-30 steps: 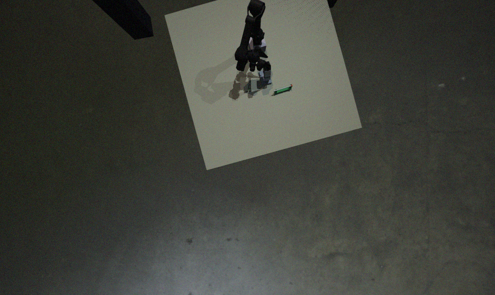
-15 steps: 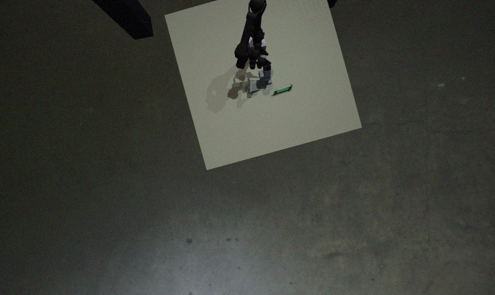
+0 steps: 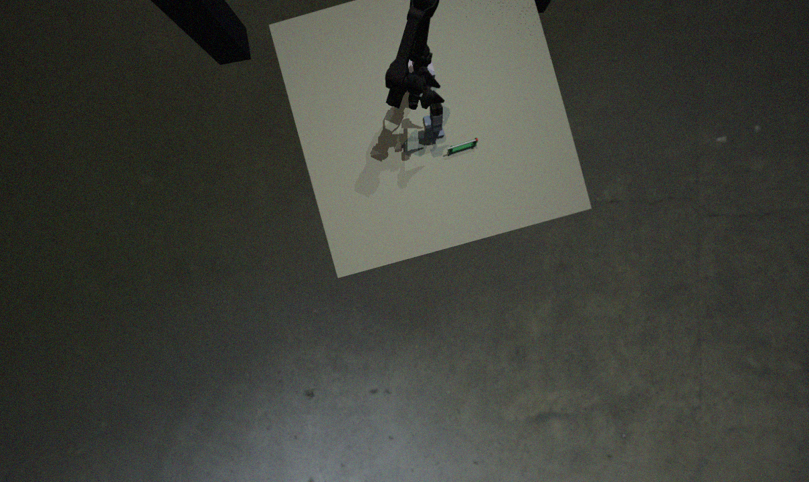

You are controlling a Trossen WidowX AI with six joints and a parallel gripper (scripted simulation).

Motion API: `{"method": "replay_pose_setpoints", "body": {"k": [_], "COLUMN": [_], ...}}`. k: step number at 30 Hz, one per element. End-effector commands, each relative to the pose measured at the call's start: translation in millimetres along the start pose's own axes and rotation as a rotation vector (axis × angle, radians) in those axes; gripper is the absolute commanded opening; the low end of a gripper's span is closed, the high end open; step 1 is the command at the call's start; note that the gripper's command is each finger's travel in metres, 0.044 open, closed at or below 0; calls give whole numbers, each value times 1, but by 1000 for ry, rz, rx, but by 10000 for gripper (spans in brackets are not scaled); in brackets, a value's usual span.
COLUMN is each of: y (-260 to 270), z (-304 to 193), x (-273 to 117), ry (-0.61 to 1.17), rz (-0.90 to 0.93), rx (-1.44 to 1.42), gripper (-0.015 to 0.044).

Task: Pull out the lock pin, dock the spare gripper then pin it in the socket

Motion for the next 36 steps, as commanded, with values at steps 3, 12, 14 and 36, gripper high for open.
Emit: {"method": "replay_pose_setpoints", "body": {"k": [3,12,14,36], "y": [7,7,7,5], "z": [-11,-11,-11,-64], "x": [-4,-3,-3,64], "ry": [-30,-32,-32,-34], "rz": [12,9,9,9], "rx": [-4,0,0,-16], "gripper": [440,440,440,180]}}
Point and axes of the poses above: the point midway between the two fingers, 35 mm back from their tips, its own x axis out along the fingers, its own y axis across the jaws, z = x × y, the point moved 7 cm from there along -x, back along the fingers, and after that the axes turned 10 degrees about -x, right-handed, at the moved point
